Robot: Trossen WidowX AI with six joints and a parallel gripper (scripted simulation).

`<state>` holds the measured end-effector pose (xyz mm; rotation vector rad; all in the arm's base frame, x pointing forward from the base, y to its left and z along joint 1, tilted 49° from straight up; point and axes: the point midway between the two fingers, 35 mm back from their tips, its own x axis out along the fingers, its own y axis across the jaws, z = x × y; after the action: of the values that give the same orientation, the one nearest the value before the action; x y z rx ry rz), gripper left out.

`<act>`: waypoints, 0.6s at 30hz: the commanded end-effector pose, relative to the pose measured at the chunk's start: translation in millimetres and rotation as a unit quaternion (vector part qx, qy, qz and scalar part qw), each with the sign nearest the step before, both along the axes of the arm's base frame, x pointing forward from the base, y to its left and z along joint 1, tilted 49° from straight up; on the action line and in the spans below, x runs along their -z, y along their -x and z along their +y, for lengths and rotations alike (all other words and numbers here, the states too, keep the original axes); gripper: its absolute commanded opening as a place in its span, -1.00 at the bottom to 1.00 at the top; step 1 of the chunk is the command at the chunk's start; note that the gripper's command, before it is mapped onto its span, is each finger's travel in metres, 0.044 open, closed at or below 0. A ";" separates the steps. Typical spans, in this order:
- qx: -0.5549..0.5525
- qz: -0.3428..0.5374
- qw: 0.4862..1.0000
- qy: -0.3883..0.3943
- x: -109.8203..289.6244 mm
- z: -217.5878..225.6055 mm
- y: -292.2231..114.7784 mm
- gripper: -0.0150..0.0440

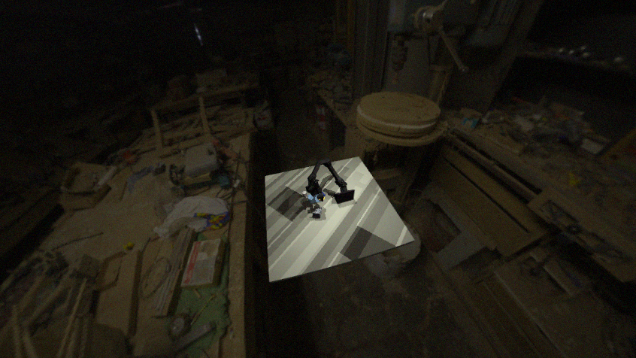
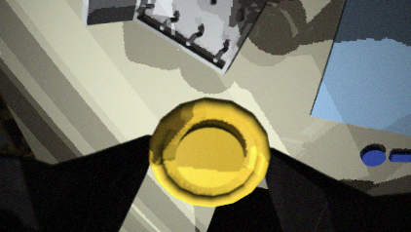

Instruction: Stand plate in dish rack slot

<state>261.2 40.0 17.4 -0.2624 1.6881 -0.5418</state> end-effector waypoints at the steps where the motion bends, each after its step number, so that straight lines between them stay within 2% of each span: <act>1: -0.019 0.014 0.999 -0.037 5.2 -3.3 1.1 -0.49; 18: -0.139 0.042 0.969 -0.202 31.2 -17.9 0.3 -0.49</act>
<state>260.7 23.8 -12.0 -0.2272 1.7791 -0.0482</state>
